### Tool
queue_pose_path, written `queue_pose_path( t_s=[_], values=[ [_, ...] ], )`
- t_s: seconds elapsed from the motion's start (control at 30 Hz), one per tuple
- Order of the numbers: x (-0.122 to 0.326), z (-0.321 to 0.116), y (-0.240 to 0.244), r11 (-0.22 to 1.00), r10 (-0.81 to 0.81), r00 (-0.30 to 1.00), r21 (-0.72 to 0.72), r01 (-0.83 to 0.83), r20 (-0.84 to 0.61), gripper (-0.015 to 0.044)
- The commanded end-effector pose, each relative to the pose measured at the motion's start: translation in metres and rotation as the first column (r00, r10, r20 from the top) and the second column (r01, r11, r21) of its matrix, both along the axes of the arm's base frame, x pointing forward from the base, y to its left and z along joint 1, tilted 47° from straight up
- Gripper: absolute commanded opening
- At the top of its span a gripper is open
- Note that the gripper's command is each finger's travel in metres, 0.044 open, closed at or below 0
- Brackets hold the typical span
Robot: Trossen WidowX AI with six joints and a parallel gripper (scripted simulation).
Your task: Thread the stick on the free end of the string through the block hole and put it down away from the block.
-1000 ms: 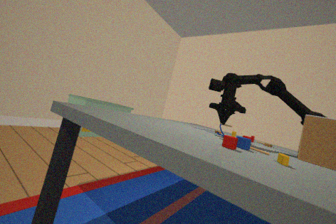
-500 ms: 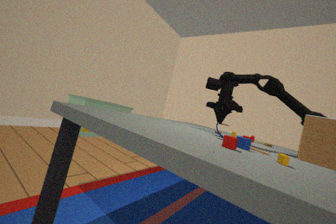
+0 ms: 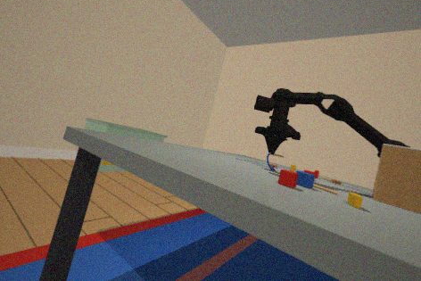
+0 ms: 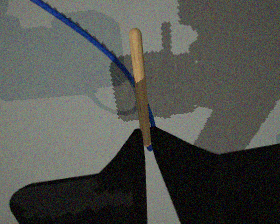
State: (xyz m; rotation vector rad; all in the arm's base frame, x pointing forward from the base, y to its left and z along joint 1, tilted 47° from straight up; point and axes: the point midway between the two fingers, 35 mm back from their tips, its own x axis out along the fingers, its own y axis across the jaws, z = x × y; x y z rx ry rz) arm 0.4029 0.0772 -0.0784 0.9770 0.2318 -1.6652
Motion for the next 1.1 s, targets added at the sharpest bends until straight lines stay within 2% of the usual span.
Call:
queue_pose_path(
  t_s=[0.0, 1.07],
  values=[
    [0.001, -0.005, 0.003, 1.0, -0.006, 1.0, 0.003, 0.006, -0.002, 0.0],
    [0.006, -0.026, 0.015, 1.0, -0.004, 1.0, 0.009, 0.004, 0.001, 0.0]
  ],
)
